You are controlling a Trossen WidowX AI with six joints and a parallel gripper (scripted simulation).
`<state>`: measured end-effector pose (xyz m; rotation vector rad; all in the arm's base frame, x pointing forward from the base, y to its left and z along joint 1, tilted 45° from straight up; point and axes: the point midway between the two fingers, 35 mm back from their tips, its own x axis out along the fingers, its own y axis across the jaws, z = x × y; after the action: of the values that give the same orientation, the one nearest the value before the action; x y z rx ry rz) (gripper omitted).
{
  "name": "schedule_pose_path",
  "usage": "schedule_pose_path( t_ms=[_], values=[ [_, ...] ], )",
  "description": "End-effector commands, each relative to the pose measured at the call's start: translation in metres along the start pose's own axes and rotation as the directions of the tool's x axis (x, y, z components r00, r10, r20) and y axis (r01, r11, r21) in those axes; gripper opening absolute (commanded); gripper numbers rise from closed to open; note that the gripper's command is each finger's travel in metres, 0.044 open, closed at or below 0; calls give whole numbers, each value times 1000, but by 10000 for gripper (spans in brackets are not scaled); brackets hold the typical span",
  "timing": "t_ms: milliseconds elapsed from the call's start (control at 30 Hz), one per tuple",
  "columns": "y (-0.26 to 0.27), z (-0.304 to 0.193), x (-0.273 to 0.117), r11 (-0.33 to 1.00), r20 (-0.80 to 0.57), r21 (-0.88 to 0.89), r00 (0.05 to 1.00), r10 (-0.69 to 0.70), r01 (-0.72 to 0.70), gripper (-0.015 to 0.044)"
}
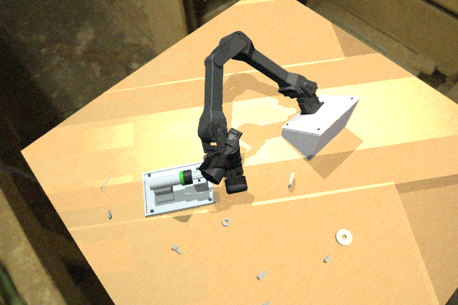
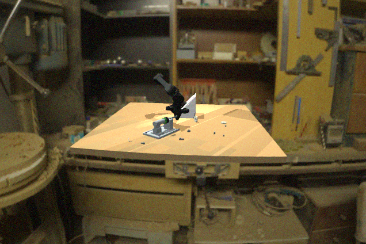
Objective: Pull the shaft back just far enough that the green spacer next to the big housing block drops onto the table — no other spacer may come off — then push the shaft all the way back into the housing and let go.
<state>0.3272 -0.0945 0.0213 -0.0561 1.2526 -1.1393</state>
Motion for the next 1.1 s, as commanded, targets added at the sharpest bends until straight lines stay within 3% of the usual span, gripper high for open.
schedule_pose_path(
  t_ms=[0,1067],
  values=[
    [0,-1,0,1000,-3,3,1000,1,-1,0],
    [0,-4,0,1000,-3,3,1000,1,-1,0]
  ],
)
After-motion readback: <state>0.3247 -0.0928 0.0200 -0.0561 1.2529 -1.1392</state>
